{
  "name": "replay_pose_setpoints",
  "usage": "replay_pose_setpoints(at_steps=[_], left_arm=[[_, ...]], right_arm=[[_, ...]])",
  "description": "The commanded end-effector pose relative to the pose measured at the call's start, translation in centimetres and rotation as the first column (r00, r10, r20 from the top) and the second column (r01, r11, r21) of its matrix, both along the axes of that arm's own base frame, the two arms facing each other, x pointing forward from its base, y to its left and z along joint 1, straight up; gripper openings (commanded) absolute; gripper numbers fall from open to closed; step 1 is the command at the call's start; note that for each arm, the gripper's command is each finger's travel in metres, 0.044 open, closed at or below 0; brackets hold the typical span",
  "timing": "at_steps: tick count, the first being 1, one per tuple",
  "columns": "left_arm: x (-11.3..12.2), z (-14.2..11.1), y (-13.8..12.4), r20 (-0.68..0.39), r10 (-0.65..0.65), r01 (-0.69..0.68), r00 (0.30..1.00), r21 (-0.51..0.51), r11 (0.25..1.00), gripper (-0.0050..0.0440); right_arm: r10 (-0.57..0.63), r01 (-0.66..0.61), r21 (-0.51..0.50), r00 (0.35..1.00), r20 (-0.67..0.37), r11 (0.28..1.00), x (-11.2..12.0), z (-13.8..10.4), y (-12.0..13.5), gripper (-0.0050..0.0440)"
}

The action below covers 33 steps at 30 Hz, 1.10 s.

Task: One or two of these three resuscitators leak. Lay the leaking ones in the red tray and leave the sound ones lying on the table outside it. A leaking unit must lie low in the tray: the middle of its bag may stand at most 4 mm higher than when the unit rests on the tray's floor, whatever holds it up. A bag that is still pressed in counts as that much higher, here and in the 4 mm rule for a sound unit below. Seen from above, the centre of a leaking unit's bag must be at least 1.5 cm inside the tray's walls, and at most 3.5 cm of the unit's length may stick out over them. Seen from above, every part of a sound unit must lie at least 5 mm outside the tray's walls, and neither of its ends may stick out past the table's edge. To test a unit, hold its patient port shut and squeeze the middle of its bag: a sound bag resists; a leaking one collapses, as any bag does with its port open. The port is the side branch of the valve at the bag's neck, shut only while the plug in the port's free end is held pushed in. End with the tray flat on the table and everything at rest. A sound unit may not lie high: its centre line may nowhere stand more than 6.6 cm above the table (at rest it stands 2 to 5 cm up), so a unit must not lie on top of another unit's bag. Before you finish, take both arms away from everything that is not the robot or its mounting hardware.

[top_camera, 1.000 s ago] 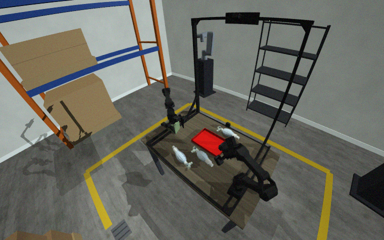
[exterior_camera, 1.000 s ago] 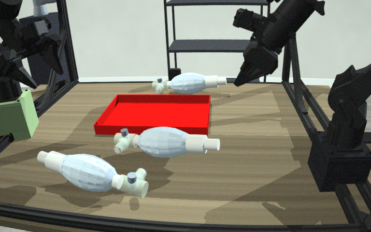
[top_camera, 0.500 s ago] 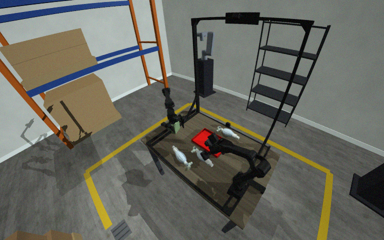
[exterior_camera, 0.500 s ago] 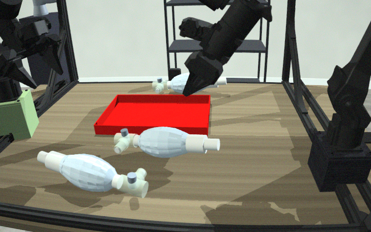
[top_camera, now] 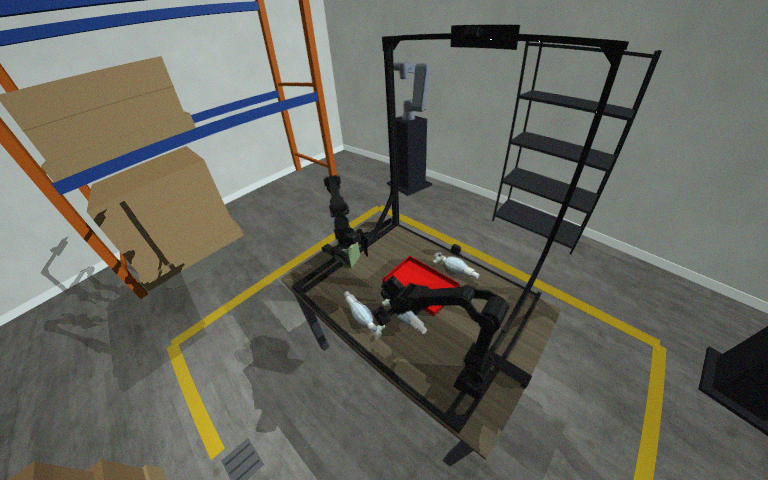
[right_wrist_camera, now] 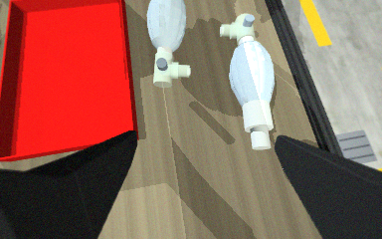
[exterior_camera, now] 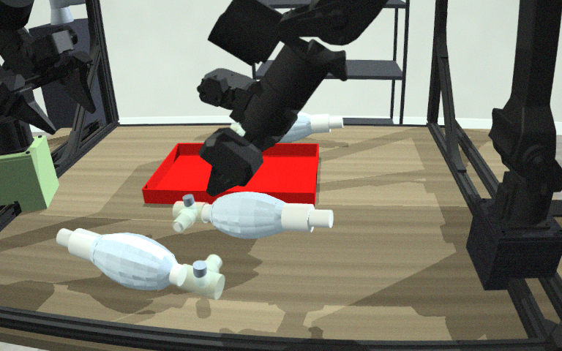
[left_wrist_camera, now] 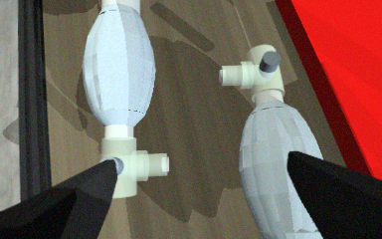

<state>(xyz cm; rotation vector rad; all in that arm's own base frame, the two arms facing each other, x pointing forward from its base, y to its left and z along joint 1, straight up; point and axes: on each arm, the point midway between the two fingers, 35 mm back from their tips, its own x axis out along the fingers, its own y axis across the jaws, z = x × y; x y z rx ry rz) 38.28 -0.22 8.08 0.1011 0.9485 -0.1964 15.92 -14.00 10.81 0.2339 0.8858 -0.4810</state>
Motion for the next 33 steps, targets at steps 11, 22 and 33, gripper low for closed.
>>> replay_pose_setpoints(at_steps=[11,22,33], left_arm=[[2.8,-2.9,4.1,0.008,0.008,-0.008,1.0,-0.001,1.0,0.0409],[4.0,-3.7,5.4,0.027,0.001,-0.001,1.0,0.0,1.0,0.0409],[3.7,-3.7,5.3,0.023,0.006,-0.006,1.0,0.0,1.0,0.0409]], right_arm=[[-0.001,0.001,0.003,1.0,-0.003,1.0,-0.1,-0.1,0.0,0.044],[-0.001,0.001,0.003,1.0,-0.003,1.0,-0.1,-0.1,0.0,0.044],[0.007,-0.006,0.014,1.0,-0.027,1.0,5.8,-1.2,-9.1,0.044]])
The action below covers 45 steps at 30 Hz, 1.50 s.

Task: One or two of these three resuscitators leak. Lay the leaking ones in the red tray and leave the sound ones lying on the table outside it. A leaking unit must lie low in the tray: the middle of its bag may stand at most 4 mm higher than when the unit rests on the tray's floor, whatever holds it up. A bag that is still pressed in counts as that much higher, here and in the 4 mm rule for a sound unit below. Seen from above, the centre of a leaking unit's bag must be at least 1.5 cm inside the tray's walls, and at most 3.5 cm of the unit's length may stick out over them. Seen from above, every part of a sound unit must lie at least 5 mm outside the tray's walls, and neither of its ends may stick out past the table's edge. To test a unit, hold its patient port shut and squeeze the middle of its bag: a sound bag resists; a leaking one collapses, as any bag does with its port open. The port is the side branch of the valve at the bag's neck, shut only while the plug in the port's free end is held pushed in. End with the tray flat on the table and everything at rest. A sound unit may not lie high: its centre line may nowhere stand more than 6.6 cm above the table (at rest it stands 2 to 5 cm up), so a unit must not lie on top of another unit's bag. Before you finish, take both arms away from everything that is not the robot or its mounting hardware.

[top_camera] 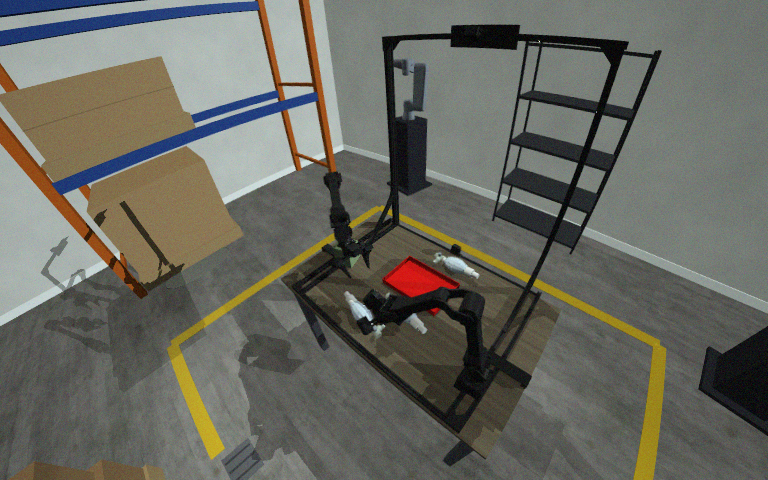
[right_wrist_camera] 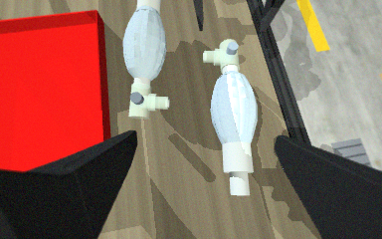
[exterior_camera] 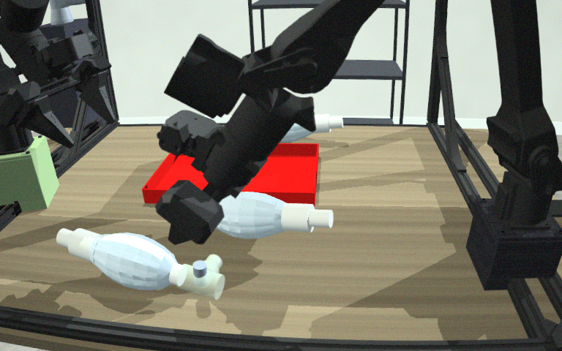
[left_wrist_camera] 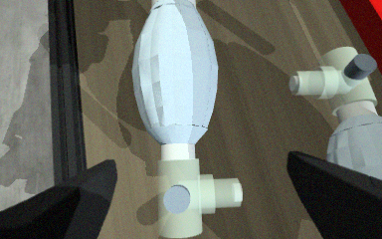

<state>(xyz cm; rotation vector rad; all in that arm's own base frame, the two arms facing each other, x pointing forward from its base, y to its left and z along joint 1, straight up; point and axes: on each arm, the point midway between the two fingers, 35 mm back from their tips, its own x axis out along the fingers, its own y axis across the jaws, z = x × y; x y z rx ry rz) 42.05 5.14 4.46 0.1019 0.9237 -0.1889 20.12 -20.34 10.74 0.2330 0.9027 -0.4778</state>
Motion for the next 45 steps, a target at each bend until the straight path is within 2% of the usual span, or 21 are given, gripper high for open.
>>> replay_pose_setpoints(at_steps=[1,2,9,19,25,26,42,43,45], left_arm=[[-0.1,-0.1,0.0,-0.003,0.0,0.0,1.0,-0.001,1.0,0.0409],[-0.1,-0.1,0.0,-0.003,0.0,0.0,1.0,-0.001,1.0,0.0409],[-0.1,-0.1,0.0,-0.003,0.0,0.0,1.0,-0.001,1.0,0.0409],[-0.1,-0.1,0.0,-0.003,0.0,0.0,1.0,-0.001,1.0,0.0409],[-0.1,-0.1,0.0,-0.003,0.0,0.0,1.0,-0.001,1.0,0.0409],[0.2,-5.1,0.1,-0.004,-0.001,0.001,1.0,-0.001,1.0,0.0409],[0.2,-5.1,0.1,-0.004,-0.001,0.001,1.0,-0.001,1.0,0.0409],[0.3,-10.1,0.1,-0.003,-0.001,0.001,1.0,-0.001,1.0,0.0409],[0.3,-10.1,0.1,-0.003,-0.001,0.001,1.0,-0.001,1.0,0.0409]], right_arm=[[0.004,-0.004,0.011,1.0,-0.014,1.0,2.2,-1.7,-3.9,0.044],[0.005,-0.005,0.012,1.0,-0.017,1.0,2.8,-2.4,-5.0,0.044],[0.003,-0.002,0.019,1.0,-0.023,1.0,2.8,-2.7,-5.0,0.044],[0.012,-0.011,0.021,0.999,-0.031,1.0,5.3,-6.9,-10.2,0.044],[0.012,-0.011,0.021,0.999,-0.031,1.0,5.3,-6.9,-10.2,0.044],[0.008,-0.008,0.023,0.999,-0.034,1.0,5.3,-12.9,-10.2,0.044],[0.008,-0.008,0.023,0.999,-0.034,1.0,5.3,-12.9,-10.2,0.044],[0.01,-0.01,0.018,0.999,-0.03,1.0,5.4,-16.9,-10.2,0.044],[0.01,-0.01,0.018,0.999,-0.03,1.0,5.4,-16.9,-10.2,0.044]])
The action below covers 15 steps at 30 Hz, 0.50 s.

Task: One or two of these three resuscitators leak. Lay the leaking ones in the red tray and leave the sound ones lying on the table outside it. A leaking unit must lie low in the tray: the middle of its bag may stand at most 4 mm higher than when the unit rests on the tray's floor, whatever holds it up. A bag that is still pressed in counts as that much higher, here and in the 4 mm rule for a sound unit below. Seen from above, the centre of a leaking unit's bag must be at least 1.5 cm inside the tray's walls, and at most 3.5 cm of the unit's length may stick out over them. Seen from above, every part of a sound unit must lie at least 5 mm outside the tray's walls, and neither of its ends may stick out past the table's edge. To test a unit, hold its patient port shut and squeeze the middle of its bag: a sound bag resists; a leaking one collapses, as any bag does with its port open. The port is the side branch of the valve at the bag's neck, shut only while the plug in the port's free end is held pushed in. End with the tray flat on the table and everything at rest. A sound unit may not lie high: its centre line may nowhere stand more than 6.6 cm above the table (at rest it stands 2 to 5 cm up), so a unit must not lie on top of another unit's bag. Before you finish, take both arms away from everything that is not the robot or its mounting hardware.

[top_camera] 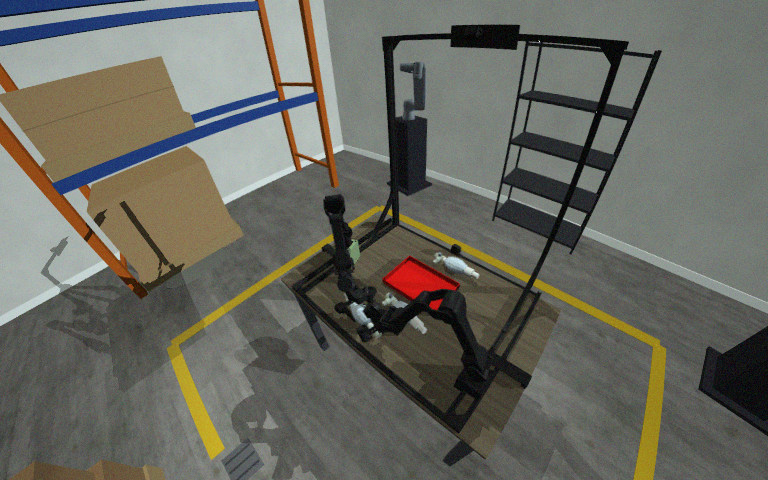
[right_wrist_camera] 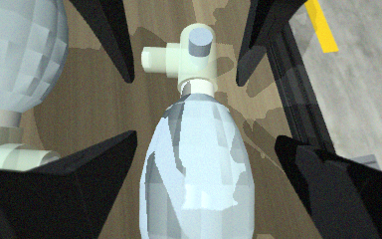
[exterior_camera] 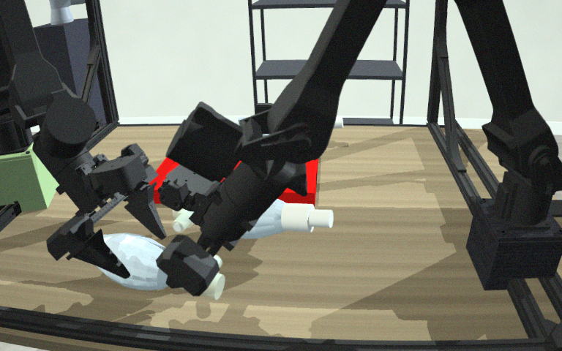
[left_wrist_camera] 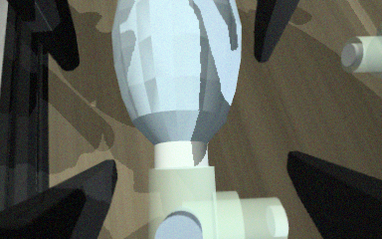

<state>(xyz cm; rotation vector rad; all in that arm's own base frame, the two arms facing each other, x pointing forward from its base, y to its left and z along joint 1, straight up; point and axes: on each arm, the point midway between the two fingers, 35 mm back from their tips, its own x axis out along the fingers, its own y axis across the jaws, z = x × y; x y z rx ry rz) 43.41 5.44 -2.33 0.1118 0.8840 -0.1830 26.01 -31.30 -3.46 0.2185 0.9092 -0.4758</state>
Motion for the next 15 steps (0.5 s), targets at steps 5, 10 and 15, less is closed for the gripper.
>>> replay_pose_setpoints(at_steps=[5,10,15], left_arm=[[-1.08,-3.33,-0.24,-0.044,-0.001,0.0,0.999,-0.008,1.0,0.0409],[-1.08,-3.33,-0.24,-0.044,-0.001,0.0,0.999,-0.008,1.0,0.0409],[-1.01,-3.19,-0.24,-0.041,-0.001,0.001,0.999,-0.009,1.0,0.0]], right_arm=[[0.002,-0.001,0.028,1.0,-0.022,1.0,-0.49,-2.69,0.8,0.044],[0.002,-0.001,0.028,1.0,-0.022,1.0,-0.49,-2.69,0.8,0.044],[0.003,-0.002,0.025,1.0,-0.019,1.0,-0.42,-2.47,0.73,0.044]])
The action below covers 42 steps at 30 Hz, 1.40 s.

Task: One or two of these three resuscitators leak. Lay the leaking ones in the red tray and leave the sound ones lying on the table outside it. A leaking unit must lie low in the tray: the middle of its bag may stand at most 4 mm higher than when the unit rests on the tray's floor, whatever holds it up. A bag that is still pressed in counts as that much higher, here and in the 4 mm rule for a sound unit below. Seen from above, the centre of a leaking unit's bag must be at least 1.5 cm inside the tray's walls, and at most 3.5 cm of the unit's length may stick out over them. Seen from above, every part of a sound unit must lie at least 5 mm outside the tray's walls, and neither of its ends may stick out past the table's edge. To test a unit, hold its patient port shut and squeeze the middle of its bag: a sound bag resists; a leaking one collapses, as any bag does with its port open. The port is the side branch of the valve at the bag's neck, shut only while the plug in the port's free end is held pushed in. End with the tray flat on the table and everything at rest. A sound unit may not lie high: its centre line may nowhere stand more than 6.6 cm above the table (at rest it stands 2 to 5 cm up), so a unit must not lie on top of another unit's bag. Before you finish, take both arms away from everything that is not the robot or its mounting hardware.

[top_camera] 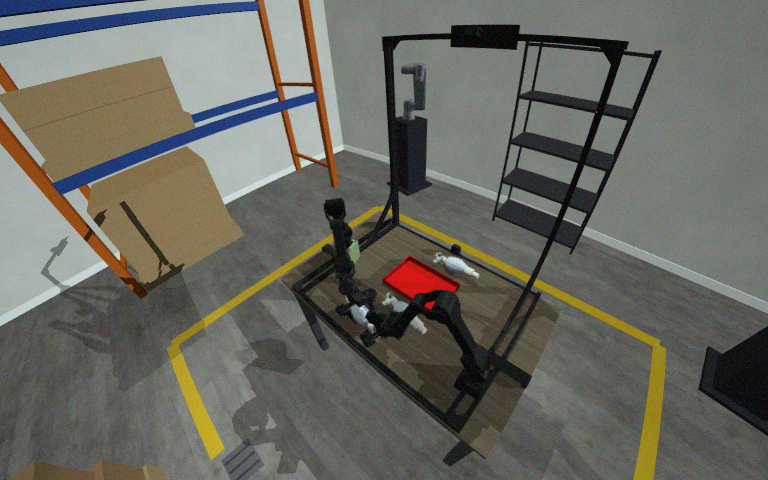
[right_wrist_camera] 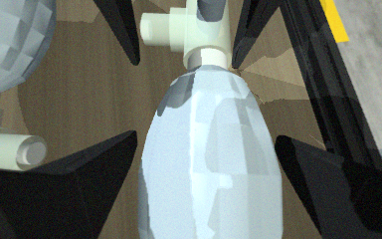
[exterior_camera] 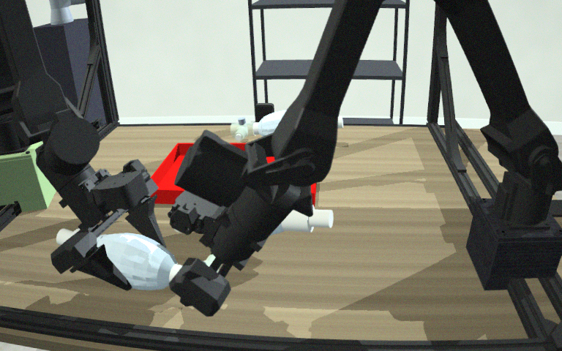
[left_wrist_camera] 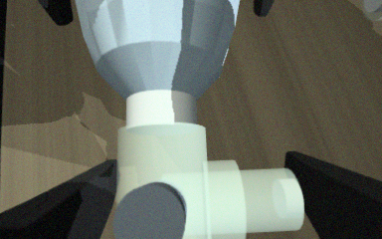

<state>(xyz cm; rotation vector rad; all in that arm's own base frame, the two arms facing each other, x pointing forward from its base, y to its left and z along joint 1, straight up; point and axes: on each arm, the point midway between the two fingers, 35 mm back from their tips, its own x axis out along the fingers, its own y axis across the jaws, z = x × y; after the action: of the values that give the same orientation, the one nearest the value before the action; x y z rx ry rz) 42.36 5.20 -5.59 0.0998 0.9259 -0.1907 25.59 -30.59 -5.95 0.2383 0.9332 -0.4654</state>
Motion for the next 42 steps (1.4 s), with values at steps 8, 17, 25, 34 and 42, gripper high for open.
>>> replay_pose_setpoints(at_steps=[8,17,25,34,42], left_arm=[[0.04,0.07,0.01,0.002,-0.001,0.001,1.0,0.0,1.0,0.0],[0.06,0.07,0.05,0.003,0.0,0.0,1.0,0.002,1.0,0.0],[0.06,0.07,0.05,0.003,0.0,0.0,1.0,0.002,1.0,0.0],[0.03,0.04,0.07,0.001,0.001,-0.001,1.0,0.002,1.0,0.0],[0.03,0.04,0.07,0.001,0.001,-0.001,1.0,0.002,1.0,0.0]], right_arm=[[0.001,-0.001,-0.002,1.0,-0.001,1.0,0.01,0.02,0.02,0.044],[0.002,-0.002,-0.002,1.0,-0.001,1.0,0.02,0.03,0.02,0.044],[0.002,-0.002,-0.002,1.0,-0.001,1.0,0.02,0.03,0.02,0.044],[0.001,-0.001,-0.004,1.0,-0.001,1.0,0.04,0.03,-0.03,0.0],[0.001,-0.001,-0.004,1.0,-0.001,1.0,0.04,0.03,-0.03,0.0]])
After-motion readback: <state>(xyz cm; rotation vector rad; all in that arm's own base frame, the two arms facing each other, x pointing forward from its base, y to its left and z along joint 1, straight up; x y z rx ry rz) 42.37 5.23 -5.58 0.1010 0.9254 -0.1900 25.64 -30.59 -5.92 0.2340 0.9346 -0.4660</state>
